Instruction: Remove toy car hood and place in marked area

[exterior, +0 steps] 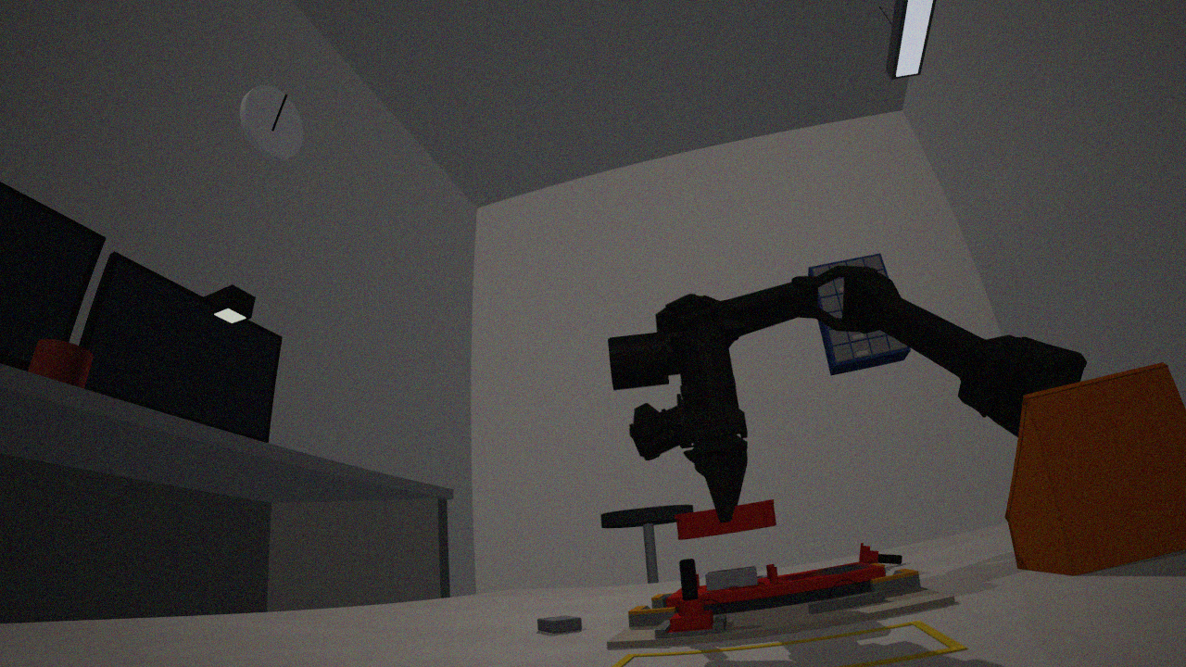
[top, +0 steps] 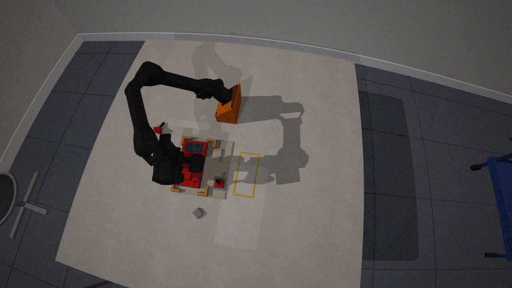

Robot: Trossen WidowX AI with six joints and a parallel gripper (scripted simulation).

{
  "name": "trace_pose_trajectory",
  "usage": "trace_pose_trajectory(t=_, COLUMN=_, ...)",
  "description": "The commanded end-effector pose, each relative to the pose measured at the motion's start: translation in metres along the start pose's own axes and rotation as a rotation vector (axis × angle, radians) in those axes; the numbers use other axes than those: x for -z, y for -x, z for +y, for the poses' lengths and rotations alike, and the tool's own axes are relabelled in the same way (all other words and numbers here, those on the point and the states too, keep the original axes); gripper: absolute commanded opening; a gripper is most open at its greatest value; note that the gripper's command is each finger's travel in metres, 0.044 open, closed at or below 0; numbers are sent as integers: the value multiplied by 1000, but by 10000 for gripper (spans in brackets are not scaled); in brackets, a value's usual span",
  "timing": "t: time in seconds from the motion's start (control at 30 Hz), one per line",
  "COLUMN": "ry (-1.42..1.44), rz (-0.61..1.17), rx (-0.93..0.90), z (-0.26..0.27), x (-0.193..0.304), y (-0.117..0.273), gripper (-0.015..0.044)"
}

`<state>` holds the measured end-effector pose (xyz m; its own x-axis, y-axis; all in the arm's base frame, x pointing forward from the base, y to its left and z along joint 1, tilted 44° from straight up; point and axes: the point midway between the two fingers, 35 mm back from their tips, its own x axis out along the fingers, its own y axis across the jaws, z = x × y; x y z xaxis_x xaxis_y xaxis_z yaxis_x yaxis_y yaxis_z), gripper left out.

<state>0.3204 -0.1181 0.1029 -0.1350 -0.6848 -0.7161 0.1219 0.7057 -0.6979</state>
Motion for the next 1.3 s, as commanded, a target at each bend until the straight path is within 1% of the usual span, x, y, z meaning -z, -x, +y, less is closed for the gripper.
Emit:
trace_pose_trajectory(t=0.0, ry=-2, rz=-6, rx=-5, z=1, x=0, y=17, gripper=0)
trace_pose_trajectory(t=0.03, ry=-2, rz=-6, rx=-5, z=1, x=0, y=18, gripper=0)
trace_pose_trajectory(t=0.07, ry=1, rz=-5, rx=-1, z=2, x=-1, y=8, gripper=0)
trace_pose_trajectory(t=0.13, ry=1, rz=-6, rx=-5, z=10, x=-3, y=9, gripper=0)
trace_pose_trajectory(t=0.63, ry=5, rz=-13, rx=-35, z=113, x=-9, y=18, gripper=0)
trace_pose_trajectory(t=0.93, ry=4, rz=-10, rx=-36, z=173, x=2, y=21, gripper=0)
trace_pose_trajectory(t=1.27, ry=-2, rz=-7, rx=-21, z=235, x=26, y=21, gripper=0)
